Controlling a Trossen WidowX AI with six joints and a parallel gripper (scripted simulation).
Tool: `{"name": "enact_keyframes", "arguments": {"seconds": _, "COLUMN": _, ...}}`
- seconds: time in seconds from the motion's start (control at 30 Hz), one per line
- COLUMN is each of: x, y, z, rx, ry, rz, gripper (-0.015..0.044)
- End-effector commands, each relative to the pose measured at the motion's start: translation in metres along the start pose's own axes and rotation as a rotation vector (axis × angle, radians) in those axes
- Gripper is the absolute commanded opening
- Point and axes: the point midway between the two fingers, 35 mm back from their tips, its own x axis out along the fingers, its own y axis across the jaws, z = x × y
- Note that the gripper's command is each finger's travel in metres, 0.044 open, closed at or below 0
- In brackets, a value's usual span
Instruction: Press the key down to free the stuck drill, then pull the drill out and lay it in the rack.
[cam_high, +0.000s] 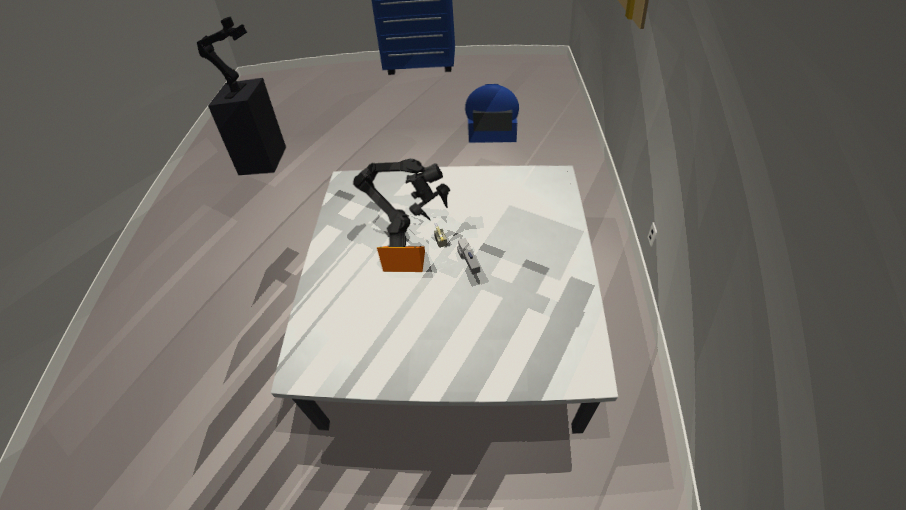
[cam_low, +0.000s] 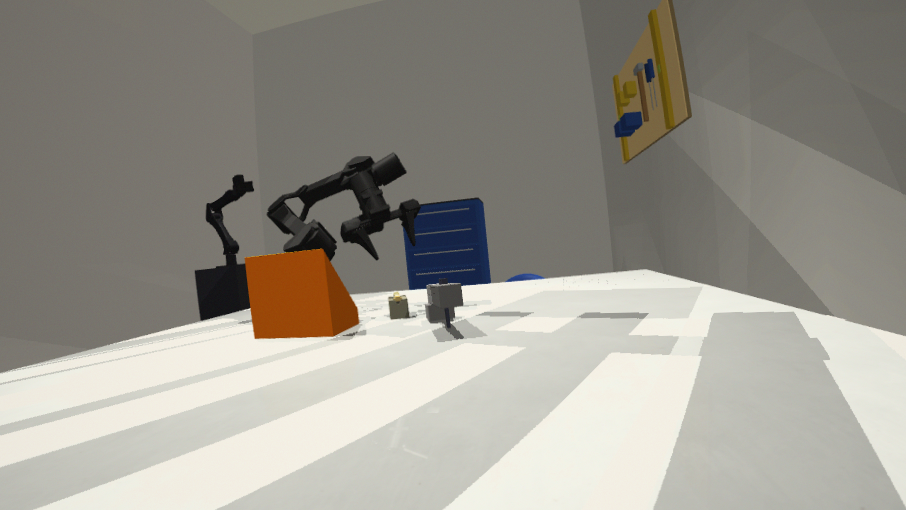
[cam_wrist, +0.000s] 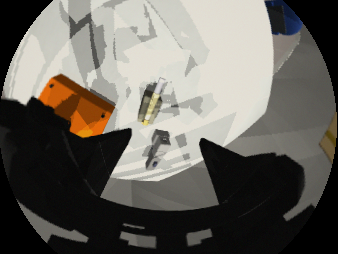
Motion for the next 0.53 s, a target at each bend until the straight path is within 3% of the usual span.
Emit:
{"name": "enact_keyframes", "arguments": {"seconds": 0.0, "x": -0.03, "y": 0.0, "z": -0.01, "rx": -0.132, "ry": 0.248, "rz": -0.123, "gripper": 0.044}}
{"name": "enact_keyframes", "arguments": {"seconds": 0.3, "x": -0.088, "y": 0.018, "z": -0.012, "rx": -0.353, "ry": 0.841, "rz": -0.239, "gripper": 0.044}}
{"name": "enact_keyframes", "arguments": {"seconds": 0.5, "x": -0.091, "y": 0.02, "z": -0.011, "rx": -0.367, "ry": 0.889, "rz": -0.239, "gripper": 0.044}}
